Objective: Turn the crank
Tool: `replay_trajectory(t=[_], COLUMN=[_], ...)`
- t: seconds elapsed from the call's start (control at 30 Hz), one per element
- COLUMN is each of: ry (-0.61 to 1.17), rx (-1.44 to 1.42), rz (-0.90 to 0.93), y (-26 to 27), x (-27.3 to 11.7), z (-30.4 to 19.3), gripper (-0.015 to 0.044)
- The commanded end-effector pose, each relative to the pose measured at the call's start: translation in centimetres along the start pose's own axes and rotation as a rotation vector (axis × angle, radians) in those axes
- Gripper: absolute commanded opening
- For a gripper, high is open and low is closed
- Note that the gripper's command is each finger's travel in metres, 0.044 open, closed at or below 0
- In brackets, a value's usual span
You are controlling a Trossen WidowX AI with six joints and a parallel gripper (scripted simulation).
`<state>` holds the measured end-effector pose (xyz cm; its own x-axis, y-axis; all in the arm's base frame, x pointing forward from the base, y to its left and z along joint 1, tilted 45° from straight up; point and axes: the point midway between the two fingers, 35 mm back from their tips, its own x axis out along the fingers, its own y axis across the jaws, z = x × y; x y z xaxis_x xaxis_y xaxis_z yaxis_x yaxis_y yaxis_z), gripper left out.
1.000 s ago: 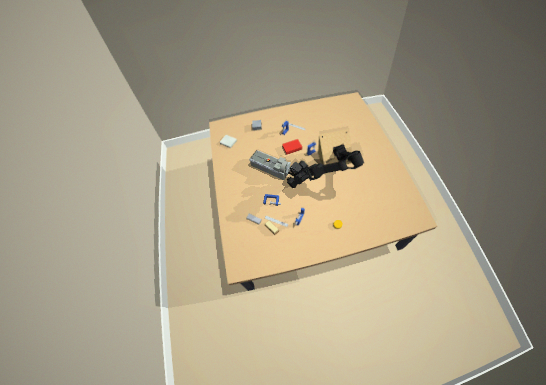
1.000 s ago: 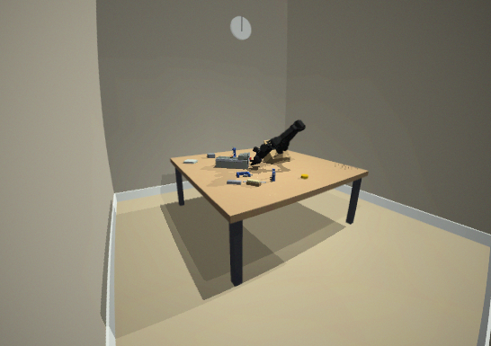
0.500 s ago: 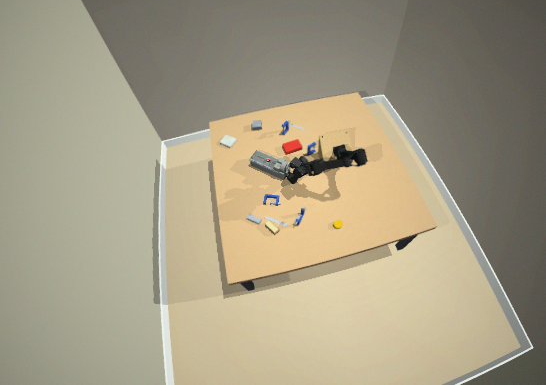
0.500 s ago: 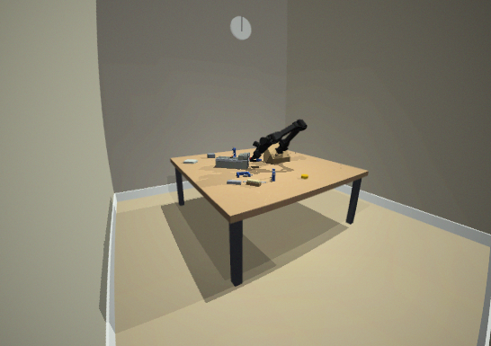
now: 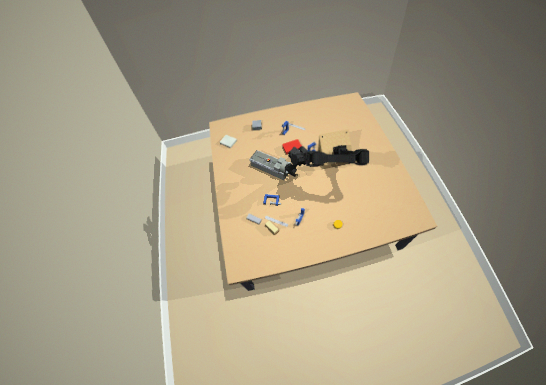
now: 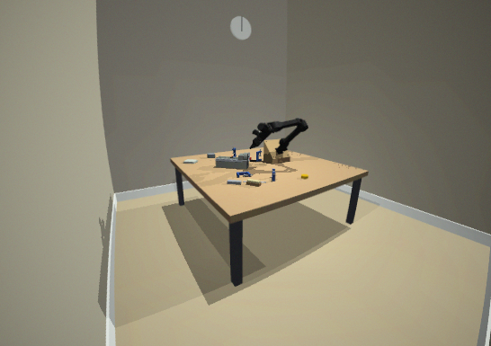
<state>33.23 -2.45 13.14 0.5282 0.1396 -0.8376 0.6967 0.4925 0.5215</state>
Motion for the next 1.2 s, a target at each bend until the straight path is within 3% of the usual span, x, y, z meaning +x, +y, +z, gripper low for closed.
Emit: replay_trajectory(t=[0.0,0.57,1.0,1.17], ry=[-0.004,0.106,0.065,0.062], rx=[-0.005,-0.279,-0.521,-0.530], rz=[0.011,0.244,0.507,0.517], y=[0.0,-0.8,-4.4,-4.6], x=[-2.1,3.7,7.7,8.6], z=[1.5,7.1,11.8,11.3], gripper=[0.0440,0.0440,0.0440,0.0440])
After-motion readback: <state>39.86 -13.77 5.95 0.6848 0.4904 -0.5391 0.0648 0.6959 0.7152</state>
